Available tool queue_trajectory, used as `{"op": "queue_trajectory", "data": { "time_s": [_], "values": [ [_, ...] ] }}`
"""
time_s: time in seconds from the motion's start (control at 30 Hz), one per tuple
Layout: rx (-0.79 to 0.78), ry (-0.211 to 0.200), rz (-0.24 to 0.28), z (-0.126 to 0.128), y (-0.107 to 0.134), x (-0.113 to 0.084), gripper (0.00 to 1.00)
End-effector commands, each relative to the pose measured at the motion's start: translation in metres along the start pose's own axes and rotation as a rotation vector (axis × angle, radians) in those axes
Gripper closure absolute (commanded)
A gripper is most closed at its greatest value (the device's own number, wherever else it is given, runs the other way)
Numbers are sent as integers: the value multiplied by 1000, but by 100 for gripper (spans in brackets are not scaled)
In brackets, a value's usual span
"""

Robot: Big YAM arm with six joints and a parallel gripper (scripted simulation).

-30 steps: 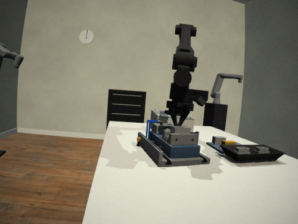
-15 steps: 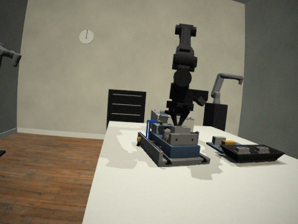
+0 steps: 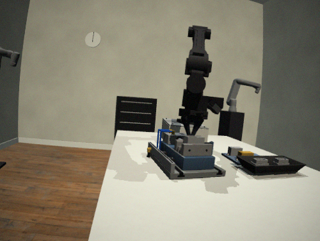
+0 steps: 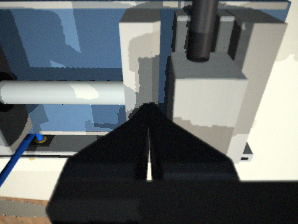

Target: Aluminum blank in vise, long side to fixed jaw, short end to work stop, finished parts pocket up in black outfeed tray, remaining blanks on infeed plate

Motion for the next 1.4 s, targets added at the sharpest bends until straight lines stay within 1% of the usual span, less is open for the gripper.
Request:
{"op": "queue_trajectory", "data": {
  "time_s": [0.0, 0.8, 1.37],
  "values": [
    [9, 26, 10, -5, 3, -3, 100],
    [3, 49, 19, -23, 4, -9, 100],
    [6, 39, 15, -26, 5, -9, 100]
  ]
}}
Point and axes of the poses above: the point where the finger pads meet when closed, its own x axis out along the fingers, its own z axis across the jaws, y = z × x, the point moved 9 cm from there along -x, back along the fingers, and after that the axes turned 1 degree about -x, right-handed, at the moved point
